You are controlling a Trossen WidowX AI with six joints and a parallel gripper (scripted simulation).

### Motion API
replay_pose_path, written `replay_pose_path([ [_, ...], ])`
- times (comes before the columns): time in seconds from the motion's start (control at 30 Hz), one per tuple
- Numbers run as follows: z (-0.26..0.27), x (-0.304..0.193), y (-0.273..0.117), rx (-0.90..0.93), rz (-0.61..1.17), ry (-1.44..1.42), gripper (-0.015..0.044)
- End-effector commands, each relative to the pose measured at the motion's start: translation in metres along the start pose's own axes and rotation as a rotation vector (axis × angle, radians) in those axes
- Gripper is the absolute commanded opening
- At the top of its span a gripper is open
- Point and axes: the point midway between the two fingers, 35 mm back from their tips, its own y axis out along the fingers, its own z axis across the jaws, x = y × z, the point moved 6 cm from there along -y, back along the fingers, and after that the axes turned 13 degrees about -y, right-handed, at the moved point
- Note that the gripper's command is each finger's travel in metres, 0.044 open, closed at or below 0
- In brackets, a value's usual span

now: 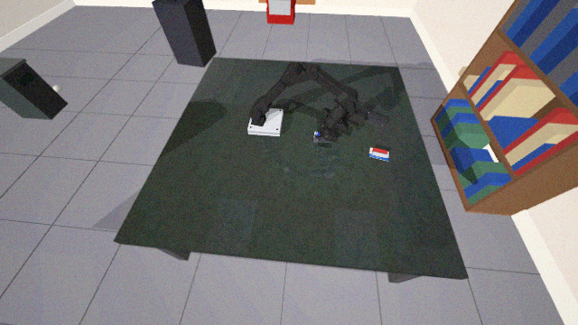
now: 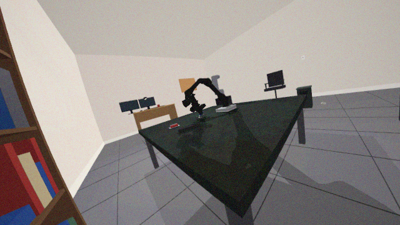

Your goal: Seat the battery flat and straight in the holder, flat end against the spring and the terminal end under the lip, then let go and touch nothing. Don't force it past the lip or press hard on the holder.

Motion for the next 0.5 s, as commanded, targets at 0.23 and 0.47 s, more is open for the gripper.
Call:
replay_pose_path([
  [0.23,-0.0024,0.0085,0.0046,0.015,0.071,0.005,0.0058],
  [0.47,-0.0034,0.0130,0.0069,0.026,0.111,0.005,0.0058],
])
